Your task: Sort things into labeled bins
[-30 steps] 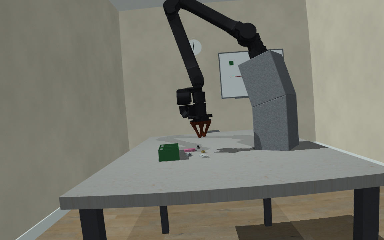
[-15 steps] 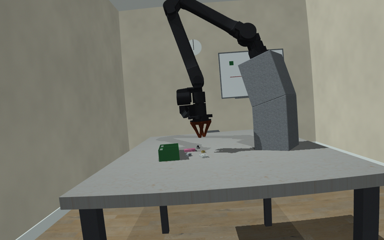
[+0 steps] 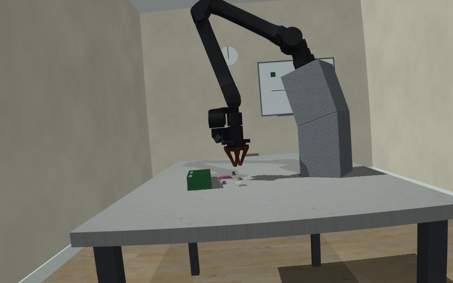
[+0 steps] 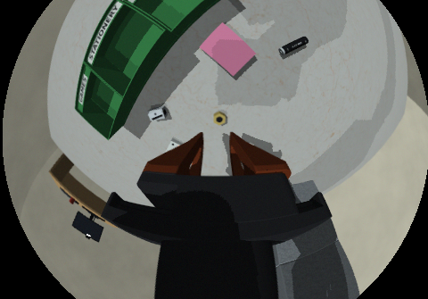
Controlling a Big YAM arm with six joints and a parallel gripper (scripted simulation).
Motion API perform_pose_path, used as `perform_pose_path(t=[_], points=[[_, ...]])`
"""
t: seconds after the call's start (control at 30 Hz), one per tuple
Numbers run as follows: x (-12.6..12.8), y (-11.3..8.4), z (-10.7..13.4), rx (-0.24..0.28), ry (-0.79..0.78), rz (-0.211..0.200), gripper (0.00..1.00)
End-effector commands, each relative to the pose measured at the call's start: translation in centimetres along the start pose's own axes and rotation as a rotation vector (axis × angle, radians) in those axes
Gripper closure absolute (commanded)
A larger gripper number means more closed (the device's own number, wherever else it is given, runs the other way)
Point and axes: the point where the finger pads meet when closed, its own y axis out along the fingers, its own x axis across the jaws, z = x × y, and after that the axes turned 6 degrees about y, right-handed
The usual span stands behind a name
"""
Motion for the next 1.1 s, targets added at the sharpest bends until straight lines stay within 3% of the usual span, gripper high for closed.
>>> perform_pose_path(t=[0.0,0.27,0.43,0.5,0.6,0.87,1.07], points=[[-0.8,1.8,0.0,0.001,0.0,0.005,0.7],[-0.9,4.2,0.0,0.001,0.0,0.006,0.7],[0.2,3.4,-1.4,-0.009,0.002,-0.002,0.7],[-0.9,4.6,0.0,0.018,-0.004,0.021,0.7],[-0.6,5.0,-0.3,0.001,0.0,0.006,0.7],[-1.4,5.3,0.5,0.01,-0.002,0.014,0.7],[-0.2,4.8,-1.0,-0.009,0.002,-0.003,0.7]])
